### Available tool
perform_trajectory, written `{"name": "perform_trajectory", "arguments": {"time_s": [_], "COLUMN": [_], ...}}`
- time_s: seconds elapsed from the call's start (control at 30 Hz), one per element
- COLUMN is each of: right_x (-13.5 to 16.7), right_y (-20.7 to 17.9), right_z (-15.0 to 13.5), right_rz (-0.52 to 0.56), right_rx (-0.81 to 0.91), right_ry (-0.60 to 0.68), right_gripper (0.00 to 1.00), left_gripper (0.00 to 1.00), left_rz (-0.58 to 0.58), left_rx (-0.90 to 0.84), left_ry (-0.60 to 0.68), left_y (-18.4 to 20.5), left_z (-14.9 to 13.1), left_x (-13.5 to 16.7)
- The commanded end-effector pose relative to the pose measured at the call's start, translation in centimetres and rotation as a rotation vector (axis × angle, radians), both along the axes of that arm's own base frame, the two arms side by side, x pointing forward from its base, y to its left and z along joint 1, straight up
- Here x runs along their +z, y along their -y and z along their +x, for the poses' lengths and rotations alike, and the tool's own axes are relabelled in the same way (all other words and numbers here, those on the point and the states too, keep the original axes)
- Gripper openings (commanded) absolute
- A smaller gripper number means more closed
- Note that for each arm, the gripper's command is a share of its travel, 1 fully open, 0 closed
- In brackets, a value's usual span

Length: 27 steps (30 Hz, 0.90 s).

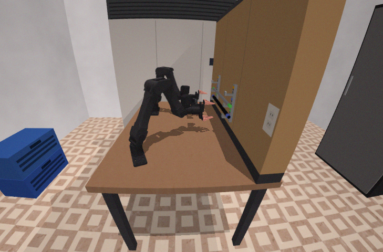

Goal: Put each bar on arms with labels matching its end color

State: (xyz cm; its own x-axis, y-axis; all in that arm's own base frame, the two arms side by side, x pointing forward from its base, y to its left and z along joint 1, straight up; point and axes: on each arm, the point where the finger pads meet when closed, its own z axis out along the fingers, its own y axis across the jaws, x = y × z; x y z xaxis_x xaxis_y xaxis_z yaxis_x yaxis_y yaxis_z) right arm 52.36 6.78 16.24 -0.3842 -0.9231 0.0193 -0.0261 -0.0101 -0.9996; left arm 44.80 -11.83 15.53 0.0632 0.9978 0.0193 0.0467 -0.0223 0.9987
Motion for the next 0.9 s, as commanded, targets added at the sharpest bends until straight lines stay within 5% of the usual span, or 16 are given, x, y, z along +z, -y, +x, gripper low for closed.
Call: {"name": "perform_trajectory", "arguments": {"time_s": [0.0,0.87], "right_x": [0.9,3.4], "right_y": [0.1,0.1], "right_z": [0.5,0.5], "right_rz": [0.010,0.010], "right_rx": [-0.002,-0.002], "right_ry": [0.026,0.026], "right_gripper": [1.00,1.00], "left_gripper": [1.00,1.00], "left_rz": [-0.022,-0.022], "left_rx": [0.003,0.003], "left_ry": [0.047,0.047], "left_y": [-0.1,-0.1], "left_z": [0.8,0.8], "left_x": [1.6,4.1]}}
